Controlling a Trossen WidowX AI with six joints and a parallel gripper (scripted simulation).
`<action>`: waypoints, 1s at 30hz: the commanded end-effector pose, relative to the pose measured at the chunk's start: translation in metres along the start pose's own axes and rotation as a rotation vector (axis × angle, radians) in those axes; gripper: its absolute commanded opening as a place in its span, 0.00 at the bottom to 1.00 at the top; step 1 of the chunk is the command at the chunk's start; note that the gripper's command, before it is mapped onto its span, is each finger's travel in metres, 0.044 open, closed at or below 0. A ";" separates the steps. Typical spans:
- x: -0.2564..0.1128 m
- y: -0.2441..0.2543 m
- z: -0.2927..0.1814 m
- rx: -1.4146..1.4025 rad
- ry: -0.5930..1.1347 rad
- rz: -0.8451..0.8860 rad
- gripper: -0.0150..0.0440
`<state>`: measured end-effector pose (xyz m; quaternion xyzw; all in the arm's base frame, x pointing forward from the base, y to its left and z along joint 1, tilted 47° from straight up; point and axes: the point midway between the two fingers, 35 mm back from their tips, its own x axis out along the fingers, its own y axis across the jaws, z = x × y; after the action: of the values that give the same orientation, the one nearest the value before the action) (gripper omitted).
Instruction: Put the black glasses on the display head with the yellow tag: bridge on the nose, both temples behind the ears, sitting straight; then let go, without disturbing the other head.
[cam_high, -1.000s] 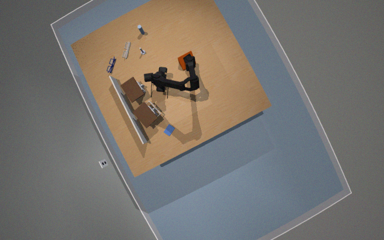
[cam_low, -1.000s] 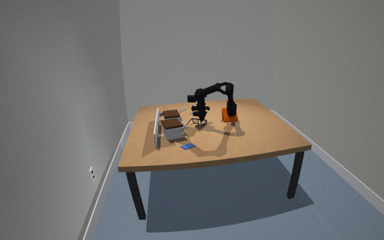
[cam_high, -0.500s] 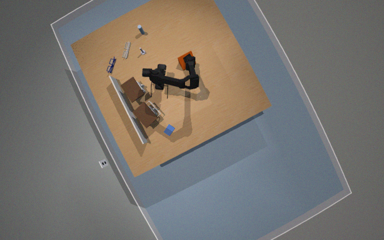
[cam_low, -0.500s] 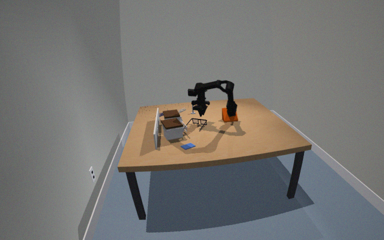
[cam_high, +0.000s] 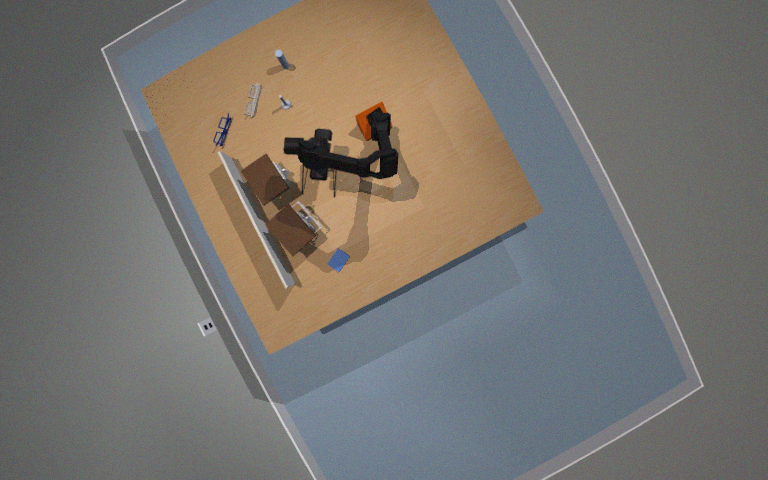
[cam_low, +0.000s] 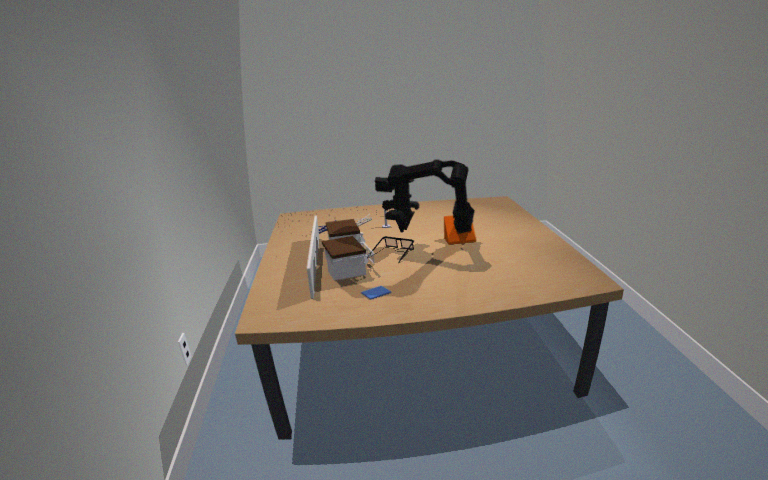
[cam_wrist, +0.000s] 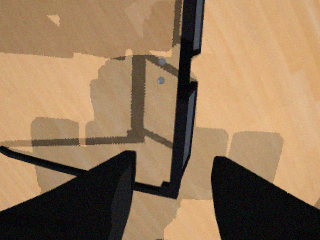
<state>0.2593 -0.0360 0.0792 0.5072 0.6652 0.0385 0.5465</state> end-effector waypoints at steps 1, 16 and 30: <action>0.001 -0.001 0.000 -0.005 0.001 -0.005 0.49; 0.024 0.000 0.002 -0.004 0.000 -0.006 0.49; 0.046 0.000 0.001 -0.005 0.000 -0.005 0.49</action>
<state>0.2650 -0.0068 0.0492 0.5008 0.6673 0.0388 0.5499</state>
